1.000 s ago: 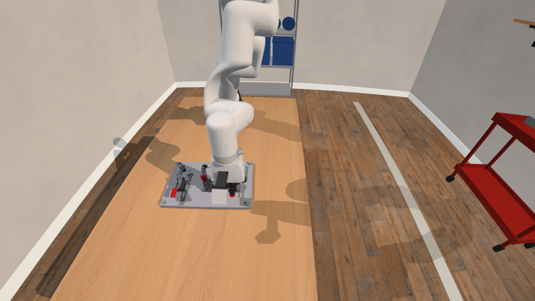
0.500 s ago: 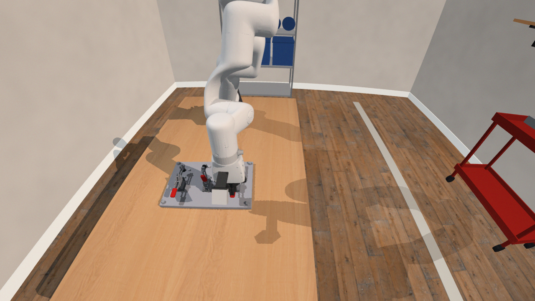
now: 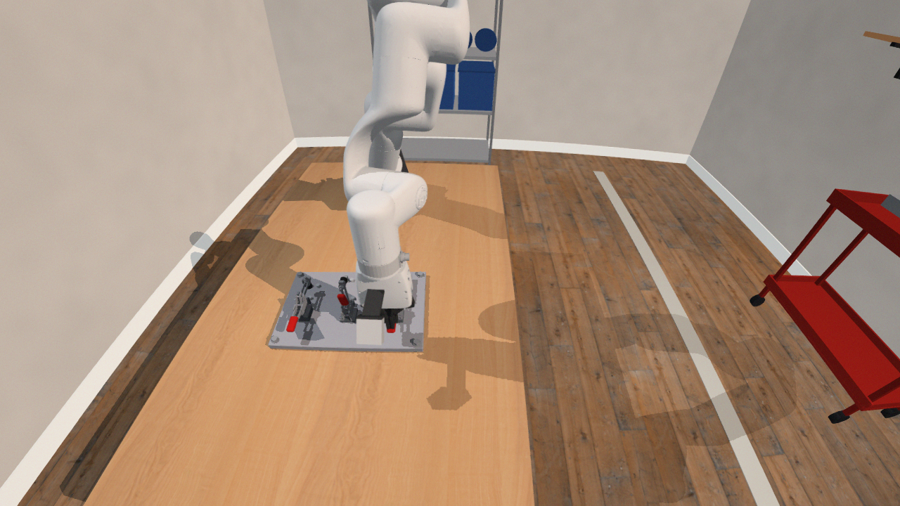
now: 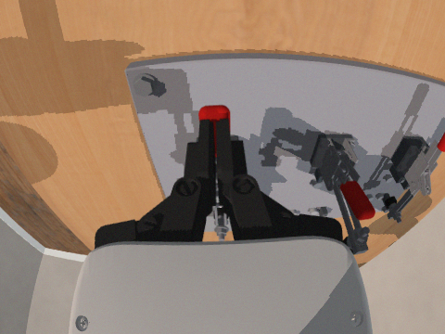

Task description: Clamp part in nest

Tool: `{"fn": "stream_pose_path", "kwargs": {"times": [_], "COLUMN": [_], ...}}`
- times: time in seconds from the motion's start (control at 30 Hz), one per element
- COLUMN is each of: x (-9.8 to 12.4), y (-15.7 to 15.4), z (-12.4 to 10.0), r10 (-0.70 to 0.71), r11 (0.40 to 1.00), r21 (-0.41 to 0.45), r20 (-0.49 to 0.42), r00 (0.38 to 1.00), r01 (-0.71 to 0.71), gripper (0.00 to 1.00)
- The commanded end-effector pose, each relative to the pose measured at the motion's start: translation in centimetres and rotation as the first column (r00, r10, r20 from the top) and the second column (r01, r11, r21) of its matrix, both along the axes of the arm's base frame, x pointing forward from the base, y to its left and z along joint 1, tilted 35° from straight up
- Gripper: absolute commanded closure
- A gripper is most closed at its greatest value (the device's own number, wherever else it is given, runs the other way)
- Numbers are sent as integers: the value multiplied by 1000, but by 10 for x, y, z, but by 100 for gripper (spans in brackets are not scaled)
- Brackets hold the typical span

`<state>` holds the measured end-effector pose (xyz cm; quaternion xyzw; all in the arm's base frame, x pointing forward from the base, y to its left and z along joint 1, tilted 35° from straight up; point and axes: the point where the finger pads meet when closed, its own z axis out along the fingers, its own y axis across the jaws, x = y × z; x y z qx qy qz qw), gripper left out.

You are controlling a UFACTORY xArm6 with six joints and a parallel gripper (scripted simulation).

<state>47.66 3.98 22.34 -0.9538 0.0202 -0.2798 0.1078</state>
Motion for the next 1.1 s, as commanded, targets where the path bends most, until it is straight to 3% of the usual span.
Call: {"fn": "stream_pose_path", "kwargs": {"times": [0.0, 1.07], "x": [1, 3], "y": [0, 1], "z": [1, -2], "r10": [0, 0], "r11": [1000, 1000], "r21": [0, 0], "r20": [3, 3], "r00": [1000, 1000], "r01": [0, 0], "gripper": [100, 100]}}
